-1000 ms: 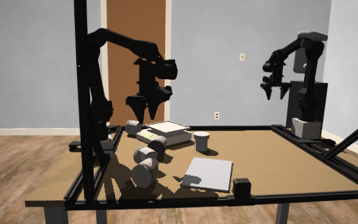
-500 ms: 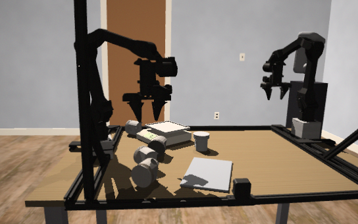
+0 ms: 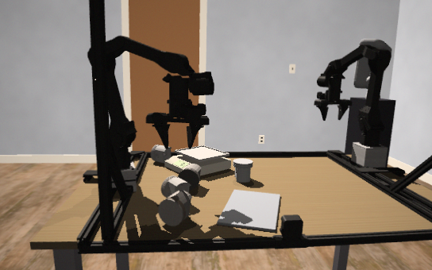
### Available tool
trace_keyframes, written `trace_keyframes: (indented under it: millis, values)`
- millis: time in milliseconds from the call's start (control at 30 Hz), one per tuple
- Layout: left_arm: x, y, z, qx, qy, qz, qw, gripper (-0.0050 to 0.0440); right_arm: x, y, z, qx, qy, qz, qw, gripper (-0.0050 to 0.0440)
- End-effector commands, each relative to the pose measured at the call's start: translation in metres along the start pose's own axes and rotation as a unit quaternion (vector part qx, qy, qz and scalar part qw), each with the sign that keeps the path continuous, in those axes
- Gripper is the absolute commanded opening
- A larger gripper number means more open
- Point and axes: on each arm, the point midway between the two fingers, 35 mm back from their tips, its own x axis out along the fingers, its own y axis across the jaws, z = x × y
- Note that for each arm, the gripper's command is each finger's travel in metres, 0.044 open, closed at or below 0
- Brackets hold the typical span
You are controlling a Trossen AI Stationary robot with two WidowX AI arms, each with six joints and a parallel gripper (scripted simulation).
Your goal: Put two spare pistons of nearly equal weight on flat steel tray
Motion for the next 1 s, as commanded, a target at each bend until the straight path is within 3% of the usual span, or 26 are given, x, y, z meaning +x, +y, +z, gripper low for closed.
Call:
trace_keyframes:
  millis: [0, 967]
  values:
    - [0.007, -0.001, -0.003, 0.001, 0.001, -0.005, 1.000, 0.0378, 0.000, 0.000, 0.000, -0.002, 0.001, 0.002, 1.000, 0.0440]
    - [0.050, 0.005, -0.012, 0.001, 0.001, -0.005, 1.000, 0.0378, 0.000, 0.000, 0.000, -0.002, 0.001, 0.002, 1.000, 0.0440]
